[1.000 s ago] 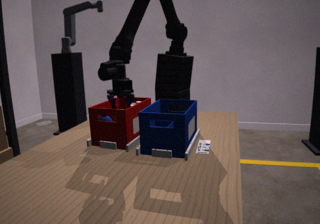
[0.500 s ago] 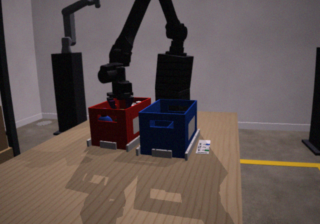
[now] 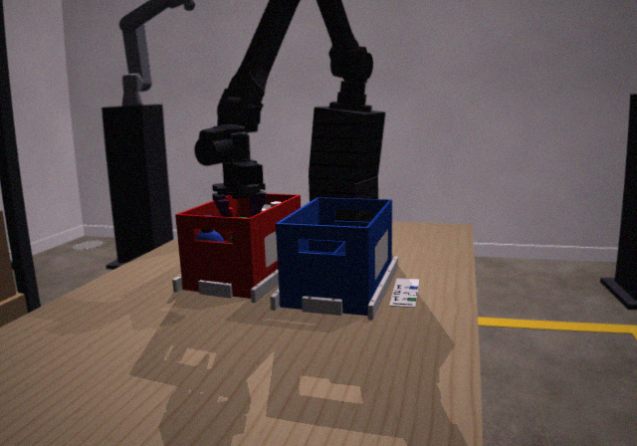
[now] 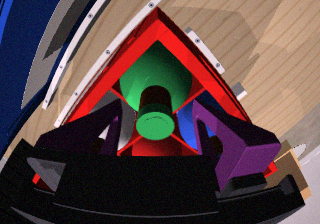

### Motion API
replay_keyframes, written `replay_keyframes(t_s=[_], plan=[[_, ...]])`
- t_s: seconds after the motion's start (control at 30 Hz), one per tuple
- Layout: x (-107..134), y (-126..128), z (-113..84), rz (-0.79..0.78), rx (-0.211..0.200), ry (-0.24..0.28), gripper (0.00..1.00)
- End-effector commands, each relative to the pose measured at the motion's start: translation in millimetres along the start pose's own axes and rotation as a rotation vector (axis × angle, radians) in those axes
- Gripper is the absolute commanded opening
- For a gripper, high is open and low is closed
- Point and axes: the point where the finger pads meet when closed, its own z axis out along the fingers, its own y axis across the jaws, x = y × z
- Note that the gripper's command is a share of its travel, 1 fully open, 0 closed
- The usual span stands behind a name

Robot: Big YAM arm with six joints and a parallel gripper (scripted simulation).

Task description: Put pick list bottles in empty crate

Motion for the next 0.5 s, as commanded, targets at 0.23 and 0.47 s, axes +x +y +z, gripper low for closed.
replay_keyframes(t_s=[0.23, 0.47], plan=[[-25.0, -17.5, -15.5, -0.009, 0.045, -0.038, 0.0], [-24.2, -17.6, -16.1, -0.012, 0.044, -0.035, 0.0]])
